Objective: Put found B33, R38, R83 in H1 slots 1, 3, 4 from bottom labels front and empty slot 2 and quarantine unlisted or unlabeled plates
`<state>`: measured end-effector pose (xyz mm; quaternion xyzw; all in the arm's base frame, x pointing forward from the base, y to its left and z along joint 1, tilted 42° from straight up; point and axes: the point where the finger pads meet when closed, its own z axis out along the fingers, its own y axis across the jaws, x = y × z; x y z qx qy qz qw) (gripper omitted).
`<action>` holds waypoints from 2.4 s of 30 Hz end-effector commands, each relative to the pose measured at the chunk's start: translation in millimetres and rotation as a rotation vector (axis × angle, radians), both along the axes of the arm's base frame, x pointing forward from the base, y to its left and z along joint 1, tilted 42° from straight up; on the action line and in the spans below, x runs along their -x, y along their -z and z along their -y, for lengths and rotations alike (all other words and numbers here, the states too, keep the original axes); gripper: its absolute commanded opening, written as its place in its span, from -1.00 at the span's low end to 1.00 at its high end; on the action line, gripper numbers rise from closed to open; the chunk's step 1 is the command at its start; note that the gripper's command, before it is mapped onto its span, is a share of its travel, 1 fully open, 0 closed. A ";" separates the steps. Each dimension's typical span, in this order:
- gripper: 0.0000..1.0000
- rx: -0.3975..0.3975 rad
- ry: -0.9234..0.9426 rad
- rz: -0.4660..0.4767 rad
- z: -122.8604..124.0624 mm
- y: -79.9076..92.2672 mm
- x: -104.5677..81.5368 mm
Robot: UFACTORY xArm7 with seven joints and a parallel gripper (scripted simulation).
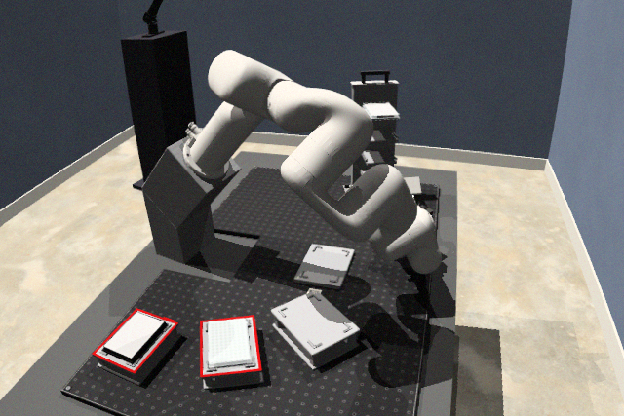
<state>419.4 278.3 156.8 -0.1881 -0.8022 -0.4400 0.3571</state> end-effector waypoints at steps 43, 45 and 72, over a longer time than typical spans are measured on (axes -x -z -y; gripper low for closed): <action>-1.00 -0.001 -0.002 0.002 -48.2 19.1 23.7; -1.00 -0.001 -0.002 0.002 -49.3 19.6 24.3; -1.00 -0.001 -0.003 0.002 -76.2 31.0 37.4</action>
